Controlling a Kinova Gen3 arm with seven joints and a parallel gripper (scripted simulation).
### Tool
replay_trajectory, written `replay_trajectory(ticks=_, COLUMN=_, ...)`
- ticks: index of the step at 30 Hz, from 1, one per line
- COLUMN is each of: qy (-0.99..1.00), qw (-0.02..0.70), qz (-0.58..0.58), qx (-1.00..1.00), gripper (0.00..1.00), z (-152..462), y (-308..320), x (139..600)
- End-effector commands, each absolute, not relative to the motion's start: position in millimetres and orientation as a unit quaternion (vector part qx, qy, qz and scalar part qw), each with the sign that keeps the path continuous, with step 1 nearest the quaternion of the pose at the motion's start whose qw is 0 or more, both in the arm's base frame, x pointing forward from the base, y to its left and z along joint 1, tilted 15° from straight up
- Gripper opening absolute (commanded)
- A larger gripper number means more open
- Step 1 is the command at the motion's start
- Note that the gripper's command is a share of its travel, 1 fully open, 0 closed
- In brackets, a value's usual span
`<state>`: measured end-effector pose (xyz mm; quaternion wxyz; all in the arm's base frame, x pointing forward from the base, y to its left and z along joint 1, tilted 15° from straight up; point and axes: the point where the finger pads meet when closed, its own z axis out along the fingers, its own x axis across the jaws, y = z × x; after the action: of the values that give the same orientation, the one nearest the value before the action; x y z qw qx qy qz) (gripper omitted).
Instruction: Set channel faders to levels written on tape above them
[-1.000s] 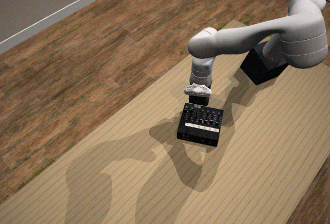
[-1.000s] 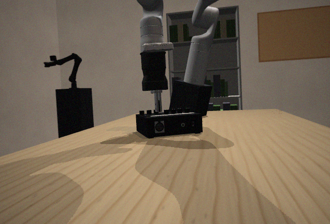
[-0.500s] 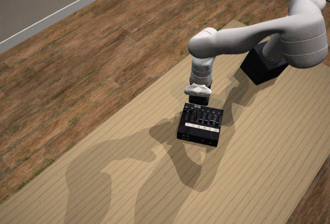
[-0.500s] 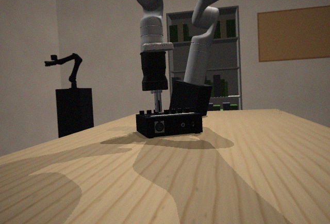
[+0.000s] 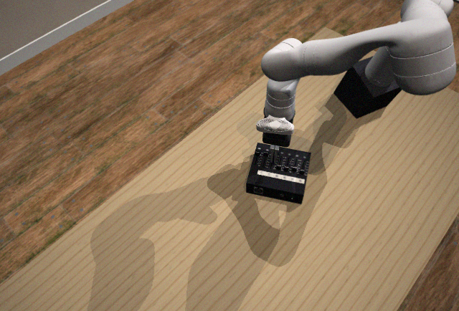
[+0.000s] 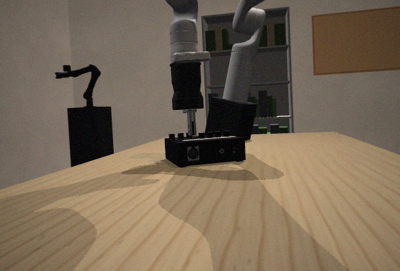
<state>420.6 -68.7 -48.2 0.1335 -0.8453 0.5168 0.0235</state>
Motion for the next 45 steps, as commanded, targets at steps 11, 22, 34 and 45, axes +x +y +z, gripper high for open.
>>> replay_trajectory(ticks=11, qy=0.518, qw=0.131, qz=0.020, qx=-0.845, gripper=0.00, z=-48.3, y=-70.8, x=424.2)
replay_trajectory(ticks=22, qy=0.518, qw=0.131, qz=0.020, qx=-0.845, gripper=0.00, z=-45.5, y=-70.8, x=425.1)
replay_trajectory(ticks=34, qy=0.518, qw=0.131, qz=0.020, qx=-0.845, gripper=0.00, z=-20.1, y=-77.3, x=422.4)
replay_trajectory(ticks=45, qy=0.518, qw=0.131, qz=0.020, qx=-0.845, gripper=0.00, z=-9.5, y=-79.9, x=421.2)
